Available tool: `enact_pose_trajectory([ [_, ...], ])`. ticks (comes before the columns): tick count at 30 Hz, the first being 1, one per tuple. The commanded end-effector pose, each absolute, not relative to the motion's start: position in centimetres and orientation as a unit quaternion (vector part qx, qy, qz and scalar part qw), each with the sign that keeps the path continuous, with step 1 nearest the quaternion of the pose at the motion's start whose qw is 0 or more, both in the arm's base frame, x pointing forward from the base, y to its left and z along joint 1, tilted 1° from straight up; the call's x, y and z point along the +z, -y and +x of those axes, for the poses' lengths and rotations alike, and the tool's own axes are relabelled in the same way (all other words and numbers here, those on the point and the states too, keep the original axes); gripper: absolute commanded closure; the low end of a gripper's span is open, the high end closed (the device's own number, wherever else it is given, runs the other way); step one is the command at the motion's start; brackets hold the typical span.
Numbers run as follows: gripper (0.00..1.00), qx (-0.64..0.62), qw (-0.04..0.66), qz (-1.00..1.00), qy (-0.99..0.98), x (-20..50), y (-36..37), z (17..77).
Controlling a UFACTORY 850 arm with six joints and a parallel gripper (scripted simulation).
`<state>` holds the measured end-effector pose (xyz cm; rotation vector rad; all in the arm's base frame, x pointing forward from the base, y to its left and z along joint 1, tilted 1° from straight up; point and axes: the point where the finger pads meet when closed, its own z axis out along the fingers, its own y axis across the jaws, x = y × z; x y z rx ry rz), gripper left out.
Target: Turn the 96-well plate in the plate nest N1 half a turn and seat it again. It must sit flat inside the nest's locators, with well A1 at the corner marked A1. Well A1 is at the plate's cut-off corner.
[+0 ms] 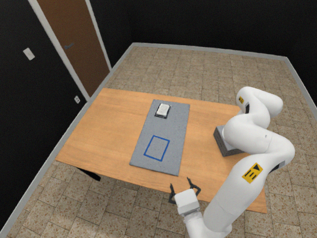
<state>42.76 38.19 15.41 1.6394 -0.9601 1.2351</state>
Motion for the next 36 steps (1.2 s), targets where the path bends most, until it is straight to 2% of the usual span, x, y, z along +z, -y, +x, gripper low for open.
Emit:
enact_pose_trajectory([
  [1, 0.0, 0.494, 0.423, 0.655, 0.384, 15.5, -38.2, 42.8],
  [17, 0.0, 0.494, 0.423, 0.655, 0.384, 15.5, -38.2, 42.8],
  [23, 0.0, 0.42, 0.466, 0.692, 0.358, 14.6, -35.9, 44.4],
  [36, 0.0, 0.315, 0.505, 0.738, 0.317, 12.9, -32.0, 46.6],
])
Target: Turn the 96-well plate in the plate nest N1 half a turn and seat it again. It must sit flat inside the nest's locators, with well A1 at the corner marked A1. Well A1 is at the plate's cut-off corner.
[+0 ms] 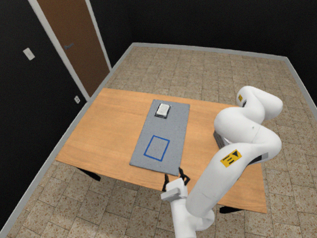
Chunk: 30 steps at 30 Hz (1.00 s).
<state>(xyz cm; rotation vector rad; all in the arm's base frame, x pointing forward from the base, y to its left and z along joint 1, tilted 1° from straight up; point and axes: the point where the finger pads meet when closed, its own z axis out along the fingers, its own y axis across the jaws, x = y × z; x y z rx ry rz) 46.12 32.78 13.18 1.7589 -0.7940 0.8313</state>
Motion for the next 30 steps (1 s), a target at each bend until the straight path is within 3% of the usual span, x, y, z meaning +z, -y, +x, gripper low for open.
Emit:
enact_pose_trajectory([
  [1, 0.0, 0.304, 0.508, 0.743, 0.312, 12.7, -31.6, 46.8],
  [15, 0.0, 0.173, 0.523, 0.794, 0.255, 10.9, -27.0, 49.0],
  [30, 0.0, 0.009, 0.493, 0.853, 0.169, 8.4, -21.0, 51.2],
])
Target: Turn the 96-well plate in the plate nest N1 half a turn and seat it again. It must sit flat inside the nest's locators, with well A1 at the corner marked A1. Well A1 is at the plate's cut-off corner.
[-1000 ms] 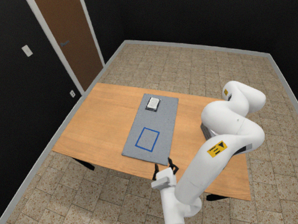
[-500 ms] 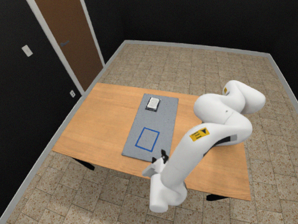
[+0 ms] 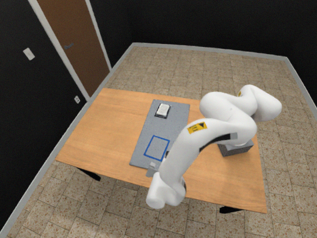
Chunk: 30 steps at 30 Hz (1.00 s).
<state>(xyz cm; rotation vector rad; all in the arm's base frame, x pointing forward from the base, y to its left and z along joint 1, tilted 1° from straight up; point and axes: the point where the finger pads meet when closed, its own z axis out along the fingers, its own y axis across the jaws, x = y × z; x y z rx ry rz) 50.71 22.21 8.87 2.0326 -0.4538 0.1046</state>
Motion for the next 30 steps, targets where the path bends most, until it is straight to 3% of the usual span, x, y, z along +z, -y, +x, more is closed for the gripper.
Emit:
enact_pose_trajectory([
  [1, 0.0, 0.009, 0.493, 0.853, 0.169, 8.4, -21.0, 51.2],
  [19, 0.0, -0.13, 0.409, 0.901, 0.067, 6.1, -14.8, 53.1],
  [30, 0.0, -0.202, 0.319, 0.926, -0.017, 4.6, -10.2, 54.2],
])
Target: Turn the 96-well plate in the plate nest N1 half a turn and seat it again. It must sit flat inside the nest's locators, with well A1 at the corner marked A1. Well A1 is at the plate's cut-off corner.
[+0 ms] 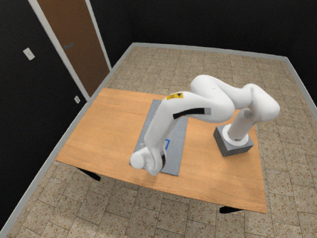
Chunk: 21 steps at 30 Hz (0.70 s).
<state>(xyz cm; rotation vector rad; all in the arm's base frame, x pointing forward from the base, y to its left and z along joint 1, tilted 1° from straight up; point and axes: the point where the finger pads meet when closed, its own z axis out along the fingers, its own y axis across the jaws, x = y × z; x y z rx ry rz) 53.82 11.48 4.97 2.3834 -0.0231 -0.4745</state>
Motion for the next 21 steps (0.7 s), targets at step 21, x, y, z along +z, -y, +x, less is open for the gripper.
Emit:
enact_pose_trajectory([
  [21, 0.0, -0.244, 0.168, 0.943, -0.149, 2.6, -2.7, 55.9],
])
